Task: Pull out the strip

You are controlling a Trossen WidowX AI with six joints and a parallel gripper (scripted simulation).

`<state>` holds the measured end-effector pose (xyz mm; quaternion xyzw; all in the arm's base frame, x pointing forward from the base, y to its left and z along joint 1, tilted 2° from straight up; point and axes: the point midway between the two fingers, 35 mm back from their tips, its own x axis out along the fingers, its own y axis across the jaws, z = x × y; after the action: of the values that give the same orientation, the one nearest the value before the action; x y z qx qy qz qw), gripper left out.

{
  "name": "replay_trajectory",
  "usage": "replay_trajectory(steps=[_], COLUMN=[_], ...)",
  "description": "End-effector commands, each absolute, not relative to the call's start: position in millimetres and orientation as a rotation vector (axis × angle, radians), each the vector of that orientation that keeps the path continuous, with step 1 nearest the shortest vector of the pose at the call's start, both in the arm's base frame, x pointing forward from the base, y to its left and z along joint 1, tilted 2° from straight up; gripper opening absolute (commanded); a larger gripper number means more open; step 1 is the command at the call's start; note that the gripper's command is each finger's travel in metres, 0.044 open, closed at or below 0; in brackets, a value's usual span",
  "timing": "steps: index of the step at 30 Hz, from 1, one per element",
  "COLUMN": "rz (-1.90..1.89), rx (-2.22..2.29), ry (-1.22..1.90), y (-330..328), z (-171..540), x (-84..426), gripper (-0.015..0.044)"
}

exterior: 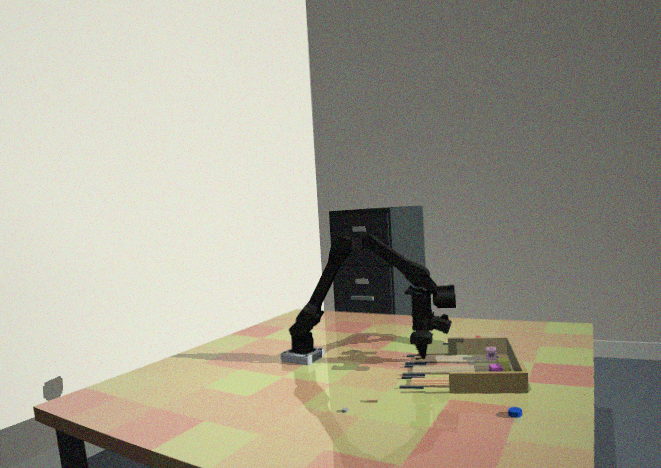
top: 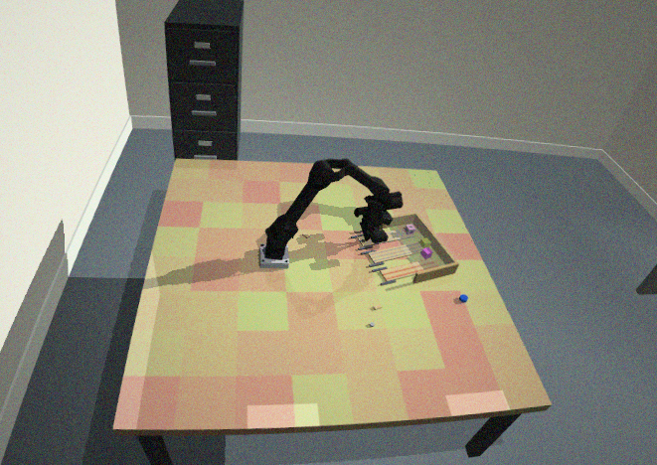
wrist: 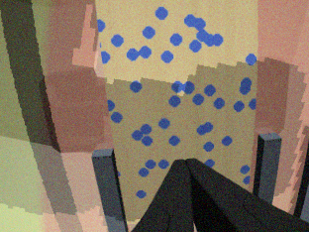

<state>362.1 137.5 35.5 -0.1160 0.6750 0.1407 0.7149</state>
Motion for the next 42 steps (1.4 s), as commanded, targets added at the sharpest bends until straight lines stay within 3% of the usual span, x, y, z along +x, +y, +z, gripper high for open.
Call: replay_trajectory(steps=[1, 42], rz=[0.31, 0.31], rx=[-0.261, -0.262], ry=[1.494, 1.497], y=[137, 126], z=[33, 28], x=[363, 332], gripper=[0.0, 0.0])
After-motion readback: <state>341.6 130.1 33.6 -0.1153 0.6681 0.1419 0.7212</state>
